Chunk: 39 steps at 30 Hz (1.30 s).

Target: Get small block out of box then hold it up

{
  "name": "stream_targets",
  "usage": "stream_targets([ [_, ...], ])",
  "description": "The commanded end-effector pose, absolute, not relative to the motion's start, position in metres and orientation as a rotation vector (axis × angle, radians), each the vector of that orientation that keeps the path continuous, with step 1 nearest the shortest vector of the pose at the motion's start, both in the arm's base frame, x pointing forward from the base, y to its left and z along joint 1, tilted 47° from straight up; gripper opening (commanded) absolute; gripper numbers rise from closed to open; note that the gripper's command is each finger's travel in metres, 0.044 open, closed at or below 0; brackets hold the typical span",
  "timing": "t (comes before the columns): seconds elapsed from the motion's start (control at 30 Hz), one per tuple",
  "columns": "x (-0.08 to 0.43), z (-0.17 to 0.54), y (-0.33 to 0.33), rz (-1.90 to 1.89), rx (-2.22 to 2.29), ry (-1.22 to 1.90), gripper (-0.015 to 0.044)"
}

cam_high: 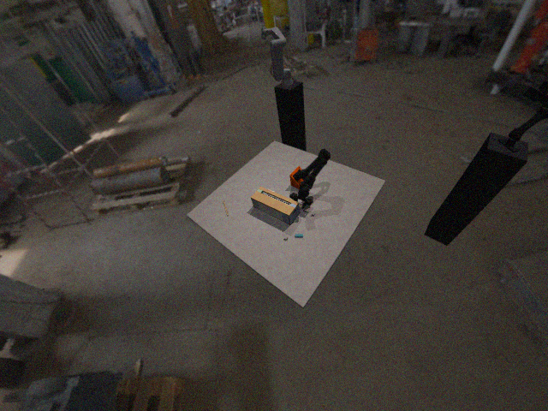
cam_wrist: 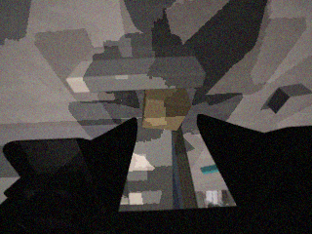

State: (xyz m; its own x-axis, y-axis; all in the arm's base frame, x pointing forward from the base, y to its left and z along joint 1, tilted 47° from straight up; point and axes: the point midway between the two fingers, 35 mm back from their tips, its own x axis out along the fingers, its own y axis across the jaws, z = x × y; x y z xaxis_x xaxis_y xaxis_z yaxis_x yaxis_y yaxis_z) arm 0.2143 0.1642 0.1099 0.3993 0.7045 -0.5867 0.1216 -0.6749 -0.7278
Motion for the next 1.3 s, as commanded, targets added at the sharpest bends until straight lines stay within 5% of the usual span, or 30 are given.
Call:
stream_targets([
  [0.0, 0.211, 0.1, 0.169, 1.289, -2.055, -0.688, 0.0285],
  [0.17, 0.211, 0.099, 0.171, 1.288, -2.054, -0.689, 0.0285],
  [0.4, 0.211, 0.099, 0.171, 1.288, -2.054, -0.689, 0.0101],
  [0.6, 0.216, 0.101, 0.166, 1.272, -2.04, -0.643, 0.0002],
  [1.27, 0.214, 0.144, 0.125, 1.277, -2.065, -0.691, 0.0],
])
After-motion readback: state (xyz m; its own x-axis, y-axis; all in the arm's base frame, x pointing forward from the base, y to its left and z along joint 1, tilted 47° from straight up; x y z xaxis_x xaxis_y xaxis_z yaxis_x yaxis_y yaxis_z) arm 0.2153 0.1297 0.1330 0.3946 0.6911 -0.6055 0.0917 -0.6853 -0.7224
